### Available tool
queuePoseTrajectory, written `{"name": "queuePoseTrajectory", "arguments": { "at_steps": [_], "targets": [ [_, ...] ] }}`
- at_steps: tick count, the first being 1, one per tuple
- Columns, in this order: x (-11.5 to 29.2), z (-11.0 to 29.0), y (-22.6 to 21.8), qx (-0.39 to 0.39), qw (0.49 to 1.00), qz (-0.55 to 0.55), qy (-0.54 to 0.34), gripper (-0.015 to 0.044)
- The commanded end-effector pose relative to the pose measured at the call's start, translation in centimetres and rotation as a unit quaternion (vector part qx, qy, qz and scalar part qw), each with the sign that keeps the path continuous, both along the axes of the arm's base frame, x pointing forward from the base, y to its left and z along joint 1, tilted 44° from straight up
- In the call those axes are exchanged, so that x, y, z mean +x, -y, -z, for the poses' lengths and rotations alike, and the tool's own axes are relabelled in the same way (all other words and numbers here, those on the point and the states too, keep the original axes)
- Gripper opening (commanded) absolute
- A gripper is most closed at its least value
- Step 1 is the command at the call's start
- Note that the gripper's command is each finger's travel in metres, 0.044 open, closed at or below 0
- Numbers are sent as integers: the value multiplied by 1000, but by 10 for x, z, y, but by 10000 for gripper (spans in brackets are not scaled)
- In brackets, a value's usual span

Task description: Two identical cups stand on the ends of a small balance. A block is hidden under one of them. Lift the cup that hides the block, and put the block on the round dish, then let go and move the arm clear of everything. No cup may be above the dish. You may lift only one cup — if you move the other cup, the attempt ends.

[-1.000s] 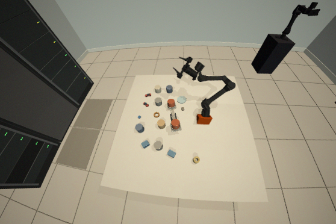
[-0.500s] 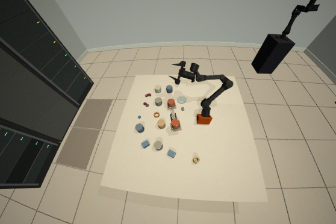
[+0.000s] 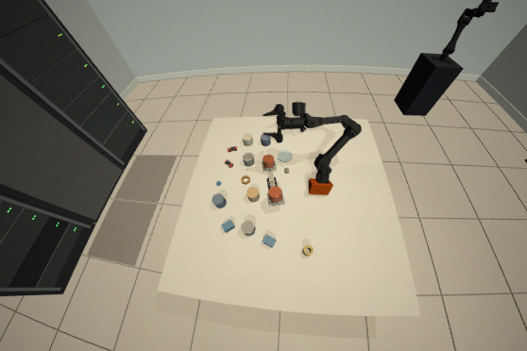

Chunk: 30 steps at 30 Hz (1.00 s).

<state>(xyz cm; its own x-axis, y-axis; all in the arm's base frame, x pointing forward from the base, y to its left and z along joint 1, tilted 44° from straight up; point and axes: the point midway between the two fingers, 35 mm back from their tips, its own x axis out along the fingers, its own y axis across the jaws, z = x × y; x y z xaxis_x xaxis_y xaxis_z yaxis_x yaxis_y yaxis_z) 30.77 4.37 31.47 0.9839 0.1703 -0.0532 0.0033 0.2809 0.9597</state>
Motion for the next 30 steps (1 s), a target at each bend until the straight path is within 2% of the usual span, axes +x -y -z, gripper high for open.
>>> {"name": "queuePoseTrajectory", "arguments": {
  "at_steps": [1,16,30],
  "targets": [
    [2,14,-7,-24,999,1,-31,440],
    [-9,77,-32,-148,976,-15,-161,440],
    [-35,126,-47,-299,918,-46,-256,440]
  ]
}}
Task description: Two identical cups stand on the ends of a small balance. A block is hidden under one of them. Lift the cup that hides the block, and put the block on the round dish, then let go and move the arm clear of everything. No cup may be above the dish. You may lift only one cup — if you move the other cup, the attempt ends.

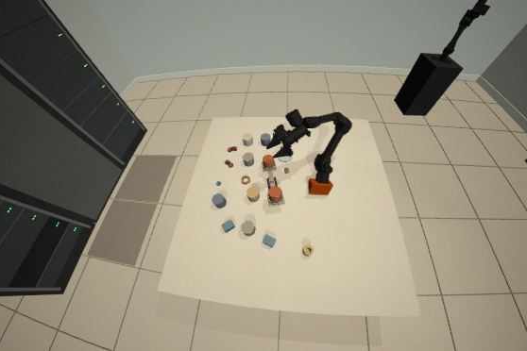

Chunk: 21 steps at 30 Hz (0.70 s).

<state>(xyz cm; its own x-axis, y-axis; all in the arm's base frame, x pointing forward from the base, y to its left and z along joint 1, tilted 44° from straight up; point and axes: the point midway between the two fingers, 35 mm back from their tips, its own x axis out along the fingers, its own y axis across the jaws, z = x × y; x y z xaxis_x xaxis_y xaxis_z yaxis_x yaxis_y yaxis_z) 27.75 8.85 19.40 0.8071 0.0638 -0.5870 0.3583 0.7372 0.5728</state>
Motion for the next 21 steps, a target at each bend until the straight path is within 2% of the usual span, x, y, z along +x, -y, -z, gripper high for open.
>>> {"name": "queuePoseTrajectory", "arguments": {
  "at_steps": [1,11,21],
  "targets": [
    [-7,9,-2,-44,999,-14,-23,440],
    [-31,33,-5,-169,980,-61,-83,440],
    [-54,47,-1,-301,938,-116,-129,440]
  ]
}}
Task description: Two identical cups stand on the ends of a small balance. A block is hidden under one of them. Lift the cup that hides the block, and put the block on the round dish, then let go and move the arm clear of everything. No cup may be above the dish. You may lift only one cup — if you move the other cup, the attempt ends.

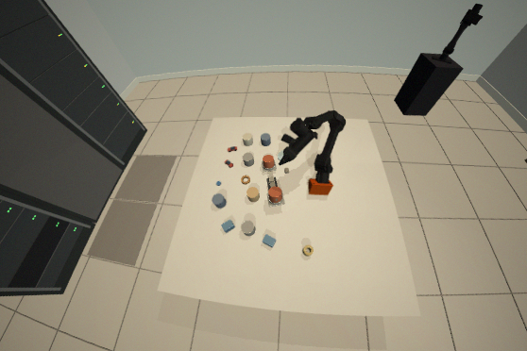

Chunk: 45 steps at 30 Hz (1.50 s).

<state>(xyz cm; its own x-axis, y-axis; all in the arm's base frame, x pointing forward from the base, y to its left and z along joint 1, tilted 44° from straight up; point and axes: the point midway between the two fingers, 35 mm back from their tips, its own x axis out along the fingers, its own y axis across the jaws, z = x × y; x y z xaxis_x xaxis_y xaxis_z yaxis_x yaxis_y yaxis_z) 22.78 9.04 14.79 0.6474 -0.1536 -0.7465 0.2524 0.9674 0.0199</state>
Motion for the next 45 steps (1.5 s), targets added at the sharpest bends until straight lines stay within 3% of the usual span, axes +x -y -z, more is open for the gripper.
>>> {"name": "queuePoseTrajectory", "arguments": {
  "at_steps": [1,12,24,30,45],
  "targets": [
    [-7,1,1,-51,998,-24,-14,440],
    [-29,4,8,-206,972,-104,-54,440],
    [-44,-5,15,-365,908,-191,-78,440],
    [-43,-6,16,-363,910,-183,-80,440],
    [-3,-13,39,-269,956,30,-109,440]
  ]
}}
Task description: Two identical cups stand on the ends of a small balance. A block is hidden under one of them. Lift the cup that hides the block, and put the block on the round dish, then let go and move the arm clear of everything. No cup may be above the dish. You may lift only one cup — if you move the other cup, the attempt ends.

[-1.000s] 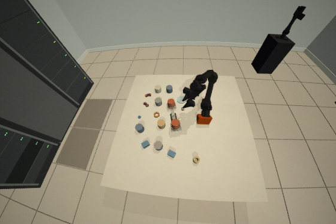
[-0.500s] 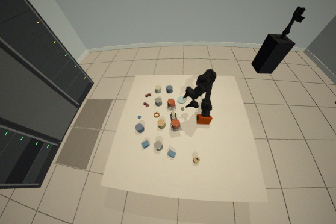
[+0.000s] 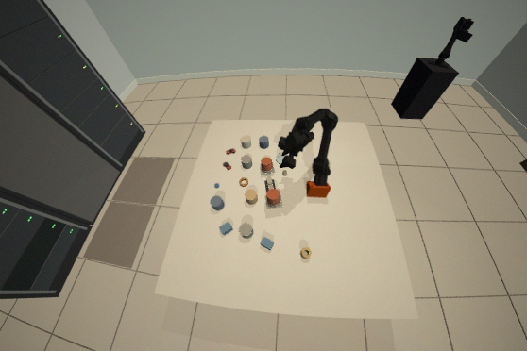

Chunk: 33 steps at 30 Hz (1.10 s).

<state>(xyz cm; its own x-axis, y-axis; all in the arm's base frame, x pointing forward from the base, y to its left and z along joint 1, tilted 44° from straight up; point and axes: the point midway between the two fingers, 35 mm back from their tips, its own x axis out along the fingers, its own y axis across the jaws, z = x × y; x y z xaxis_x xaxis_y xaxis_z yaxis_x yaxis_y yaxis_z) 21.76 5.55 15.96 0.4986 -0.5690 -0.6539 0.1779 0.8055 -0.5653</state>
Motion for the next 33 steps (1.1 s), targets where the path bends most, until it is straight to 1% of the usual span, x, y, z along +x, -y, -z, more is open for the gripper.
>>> {"name": "queuePoseTrajectory", "arguments": {
  "at_steps": [1,9,14,22,33],
  "targets": [
    [10,-2,6,21,998,53,11,440],
    [34,-4,26,54,982,175,46,440],
    [49,-5,41,72,963,250,71,440],
    [66,-4,65,90,930,340,103,440],
    [89,0,112,111,851,487,164,440]
  ]
}}
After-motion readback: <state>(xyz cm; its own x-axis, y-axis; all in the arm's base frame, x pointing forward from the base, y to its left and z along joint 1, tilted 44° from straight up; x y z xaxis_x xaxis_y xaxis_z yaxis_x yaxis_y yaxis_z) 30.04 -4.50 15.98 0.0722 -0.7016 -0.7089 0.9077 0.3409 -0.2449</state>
